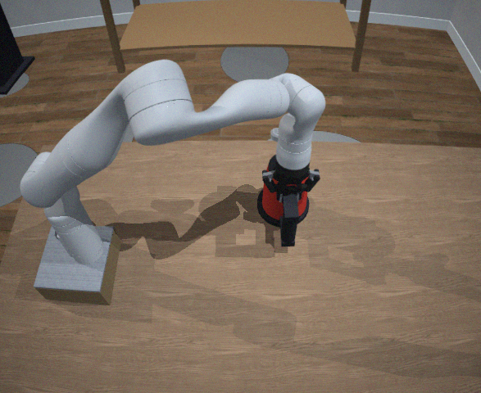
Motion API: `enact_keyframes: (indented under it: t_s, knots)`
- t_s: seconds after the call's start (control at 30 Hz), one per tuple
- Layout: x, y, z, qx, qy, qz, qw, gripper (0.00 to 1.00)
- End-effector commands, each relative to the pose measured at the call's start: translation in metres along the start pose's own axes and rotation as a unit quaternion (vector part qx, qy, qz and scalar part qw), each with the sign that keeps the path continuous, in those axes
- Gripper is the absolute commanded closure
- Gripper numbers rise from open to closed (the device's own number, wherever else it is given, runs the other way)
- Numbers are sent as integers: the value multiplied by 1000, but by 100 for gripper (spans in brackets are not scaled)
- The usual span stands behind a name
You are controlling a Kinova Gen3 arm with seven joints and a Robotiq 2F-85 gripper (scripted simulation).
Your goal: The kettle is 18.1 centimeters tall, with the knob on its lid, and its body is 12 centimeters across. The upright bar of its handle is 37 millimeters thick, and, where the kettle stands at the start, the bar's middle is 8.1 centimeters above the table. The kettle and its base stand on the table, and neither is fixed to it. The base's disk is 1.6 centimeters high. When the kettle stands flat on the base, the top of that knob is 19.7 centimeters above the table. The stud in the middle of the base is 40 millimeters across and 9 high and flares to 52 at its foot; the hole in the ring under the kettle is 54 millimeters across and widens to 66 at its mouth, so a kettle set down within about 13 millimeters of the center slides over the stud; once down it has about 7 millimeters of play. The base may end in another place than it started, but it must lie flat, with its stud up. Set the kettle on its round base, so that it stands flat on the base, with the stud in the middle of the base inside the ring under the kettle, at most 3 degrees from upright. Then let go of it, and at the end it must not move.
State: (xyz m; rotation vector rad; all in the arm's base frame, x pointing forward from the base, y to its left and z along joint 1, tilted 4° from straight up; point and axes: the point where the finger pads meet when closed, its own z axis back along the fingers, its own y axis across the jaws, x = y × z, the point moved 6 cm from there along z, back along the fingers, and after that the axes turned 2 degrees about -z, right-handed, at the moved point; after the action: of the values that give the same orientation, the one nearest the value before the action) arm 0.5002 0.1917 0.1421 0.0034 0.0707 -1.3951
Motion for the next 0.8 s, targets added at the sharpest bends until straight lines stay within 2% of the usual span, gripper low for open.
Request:
enact_keyframes:
  t_s: [0.0,0.77]
  knots:
    - [-8,0,0,1,0,4,1000,100]
    - [-27,2,0,1,0,4,1000,100]
